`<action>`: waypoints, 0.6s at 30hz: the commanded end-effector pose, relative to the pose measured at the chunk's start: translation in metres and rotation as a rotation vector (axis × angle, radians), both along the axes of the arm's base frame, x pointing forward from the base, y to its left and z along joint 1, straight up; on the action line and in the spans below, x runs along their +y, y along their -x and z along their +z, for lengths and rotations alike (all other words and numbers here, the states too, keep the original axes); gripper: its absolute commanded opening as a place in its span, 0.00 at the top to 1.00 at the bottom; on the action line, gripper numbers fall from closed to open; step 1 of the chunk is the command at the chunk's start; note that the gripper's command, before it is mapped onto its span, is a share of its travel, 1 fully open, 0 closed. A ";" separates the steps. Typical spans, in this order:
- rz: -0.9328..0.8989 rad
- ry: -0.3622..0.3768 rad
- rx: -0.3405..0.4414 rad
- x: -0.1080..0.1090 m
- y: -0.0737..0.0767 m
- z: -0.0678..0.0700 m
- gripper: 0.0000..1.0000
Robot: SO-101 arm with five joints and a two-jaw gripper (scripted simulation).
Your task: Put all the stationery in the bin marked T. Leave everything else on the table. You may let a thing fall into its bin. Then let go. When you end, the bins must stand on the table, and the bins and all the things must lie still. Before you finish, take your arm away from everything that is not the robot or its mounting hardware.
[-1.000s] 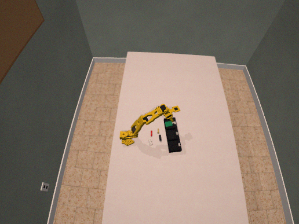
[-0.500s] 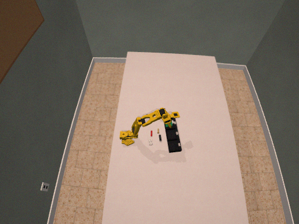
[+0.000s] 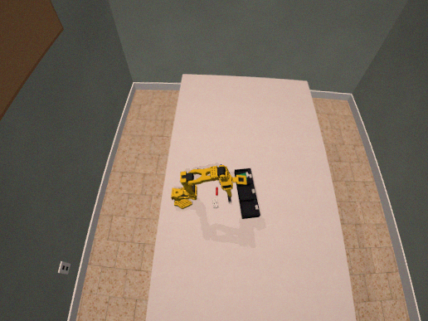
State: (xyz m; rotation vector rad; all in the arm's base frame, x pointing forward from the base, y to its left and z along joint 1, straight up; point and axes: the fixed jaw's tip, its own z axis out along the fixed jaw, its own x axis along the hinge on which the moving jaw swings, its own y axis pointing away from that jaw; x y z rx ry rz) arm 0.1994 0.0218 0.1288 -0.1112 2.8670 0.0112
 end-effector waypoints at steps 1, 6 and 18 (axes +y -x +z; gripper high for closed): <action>-0.044 0.005 -0.053 -0.014 0.016 0.009 0.68; -0.071 0.008 -0.043 -0.020 0.024 0.005 0.68; -0.076 0.008 -0.041 -0.021 0.026 0.005 0.68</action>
